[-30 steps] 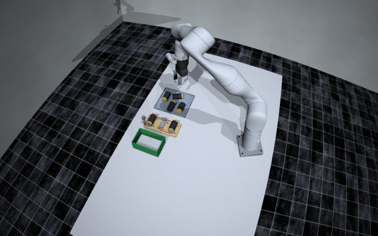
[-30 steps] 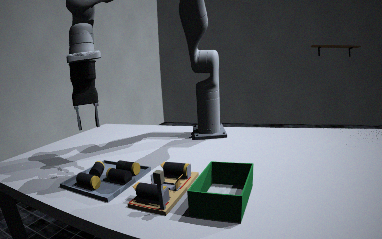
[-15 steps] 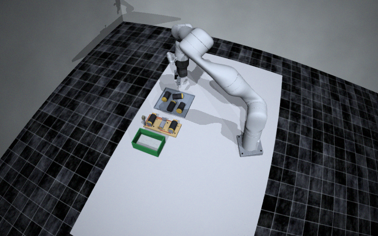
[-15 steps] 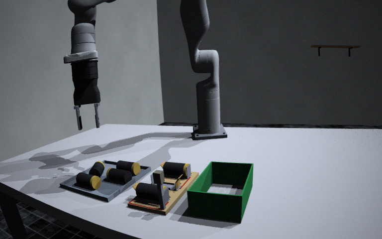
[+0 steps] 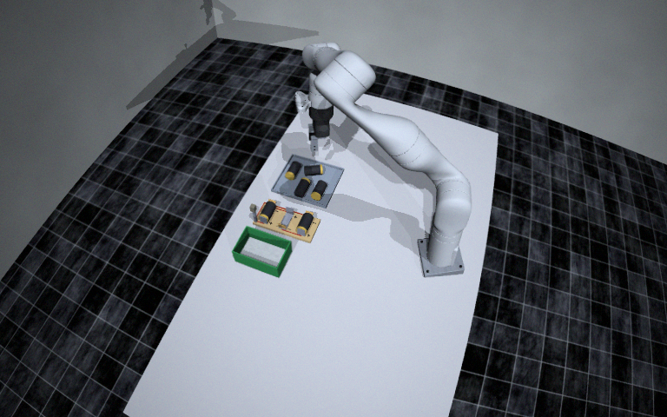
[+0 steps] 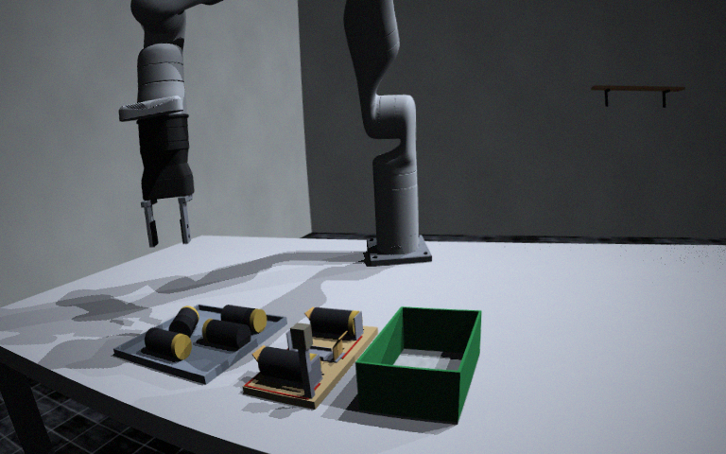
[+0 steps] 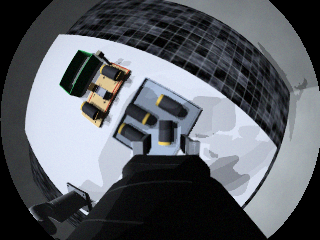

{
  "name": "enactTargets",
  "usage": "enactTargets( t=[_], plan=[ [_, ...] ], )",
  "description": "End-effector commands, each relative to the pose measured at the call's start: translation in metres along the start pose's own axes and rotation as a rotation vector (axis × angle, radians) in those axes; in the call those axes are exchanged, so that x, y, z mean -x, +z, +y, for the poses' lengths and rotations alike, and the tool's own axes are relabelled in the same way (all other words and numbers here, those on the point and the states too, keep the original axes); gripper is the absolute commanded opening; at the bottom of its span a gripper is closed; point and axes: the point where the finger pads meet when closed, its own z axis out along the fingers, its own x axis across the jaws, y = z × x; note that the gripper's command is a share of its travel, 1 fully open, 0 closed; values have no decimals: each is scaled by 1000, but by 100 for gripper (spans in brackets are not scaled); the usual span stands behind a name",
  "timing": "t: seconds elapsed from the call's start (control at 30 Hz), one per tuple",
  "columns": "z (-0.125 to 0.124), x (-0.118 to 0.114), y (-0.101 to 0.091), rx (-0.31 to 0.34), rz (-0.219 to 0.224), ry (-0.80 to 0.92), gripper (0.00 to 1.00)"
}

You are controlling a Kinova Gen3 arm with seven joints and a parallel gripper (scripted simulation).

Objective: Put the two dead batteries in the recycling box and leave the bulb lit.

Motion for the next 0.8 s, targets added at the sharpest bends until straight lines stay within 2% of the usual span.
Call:
enactTargets(
  t=[0.0,0.67,0.77],
  plan=[
    [-1,0,0,-1,1,9,90],
    [-1,0,0,-1,1,26,90],
    [-1,0,5,-1,1,26,90]
  ],
)
